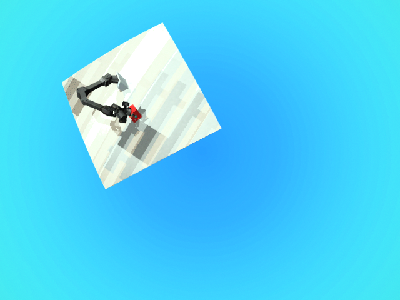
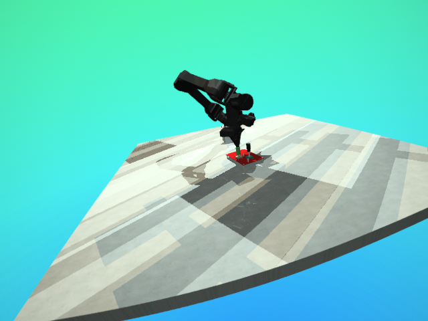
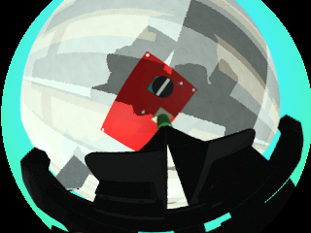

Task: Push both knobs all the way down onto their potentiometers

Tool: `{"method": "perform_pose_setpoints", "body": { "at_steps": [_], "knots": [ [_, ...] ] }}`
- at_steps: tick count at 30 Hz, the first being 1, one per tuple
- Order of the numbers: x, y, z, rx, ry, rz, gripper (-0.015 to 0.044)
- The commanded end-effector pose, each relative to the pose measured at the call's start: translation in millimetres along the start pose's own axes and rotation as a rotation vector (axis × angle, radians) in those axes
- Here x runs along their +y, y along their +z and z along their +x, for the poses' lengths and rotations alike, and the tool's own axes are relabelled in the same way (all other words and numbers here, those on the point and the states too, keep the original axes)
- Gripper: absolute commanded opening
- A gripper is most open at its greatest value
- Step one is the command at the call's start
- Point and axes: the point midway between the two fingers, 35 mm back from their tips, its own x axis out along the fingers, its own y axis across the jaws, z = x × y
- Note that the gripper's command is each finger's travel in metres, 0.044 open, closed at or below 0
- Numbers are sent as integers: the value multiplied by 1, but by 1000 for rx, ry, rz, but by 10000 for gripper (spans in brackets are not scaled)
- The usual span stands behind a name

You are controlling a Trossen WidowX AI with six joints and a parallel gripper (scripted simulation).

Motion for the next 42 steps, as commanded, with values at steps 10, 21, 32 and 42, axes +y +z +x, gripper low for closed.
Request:
{"method": "perform_pose_setpoints", "body": {
  "at_steps": [10,21,32,42],
  "knots": [
    [-1,-1,2,3,-1,3,0],
    [-1,-1,3,3,-1,3,0],
    [-1,-1,1,3,-1,3,0],
    [-1,-1,-13,2,-1,3,0]
  ]
}}
